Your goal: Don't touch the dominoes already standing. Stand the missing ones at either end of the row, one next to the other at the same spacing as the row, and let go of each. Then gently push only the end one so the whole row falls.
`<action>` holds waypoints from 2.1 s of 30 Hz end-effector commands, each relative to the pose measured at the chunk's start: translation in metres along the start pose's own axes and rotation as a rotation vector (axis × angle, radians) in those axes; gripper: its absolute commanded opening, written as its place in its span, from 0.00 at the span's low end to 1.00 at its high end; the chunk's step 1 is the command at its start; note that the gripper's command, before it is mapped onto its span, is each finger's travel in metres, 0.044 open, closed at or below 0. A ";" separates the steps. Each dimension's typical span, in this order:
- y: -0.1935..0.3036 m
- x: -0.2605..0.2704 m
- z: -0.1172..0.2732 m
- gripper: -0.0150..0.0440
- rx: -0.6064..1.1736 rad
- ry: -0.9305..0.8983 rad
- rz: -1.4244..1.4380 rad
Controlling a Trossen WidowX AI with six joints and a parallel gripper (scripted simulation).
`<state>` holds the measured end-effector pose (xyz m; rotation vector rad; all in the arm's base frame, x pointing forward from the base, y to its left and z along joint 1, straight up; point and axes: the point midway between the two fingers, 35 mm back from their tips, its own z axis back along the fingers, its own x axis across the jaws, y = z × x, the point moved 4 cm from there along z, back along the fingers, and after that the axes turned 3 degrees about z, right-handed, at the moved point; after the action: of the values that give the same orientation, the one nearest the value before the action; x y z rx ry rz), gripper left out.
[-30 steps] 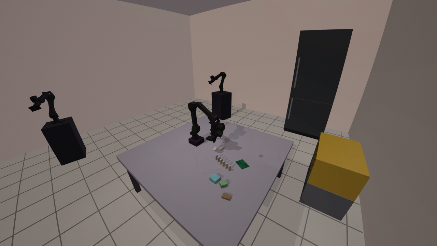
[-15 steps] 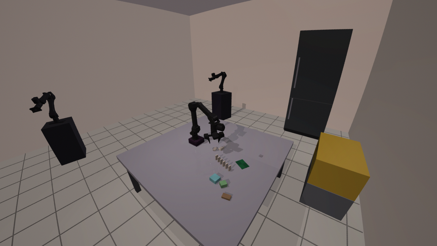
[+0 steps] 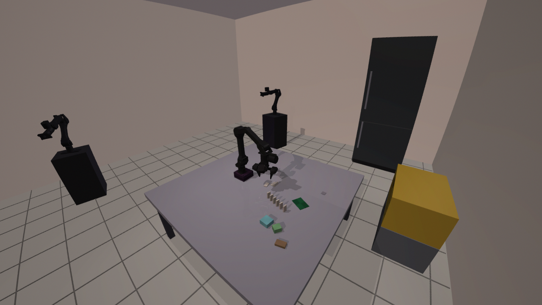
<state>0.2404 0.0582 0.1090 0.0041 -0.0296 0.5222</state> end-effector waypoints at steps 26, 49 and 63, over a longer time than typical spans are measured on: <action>-0.001 0.001 -0.080 1.00 0.001 0.002 -0.024; -0.001 0.001 -0.080 0.44 0.001 0.002 -0.024; -0.015 0.005 0.041 0.44 -0.001 0.001 -0.024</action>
<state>0.2512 0.0516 0.1140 0.0036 -0.0253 0.4952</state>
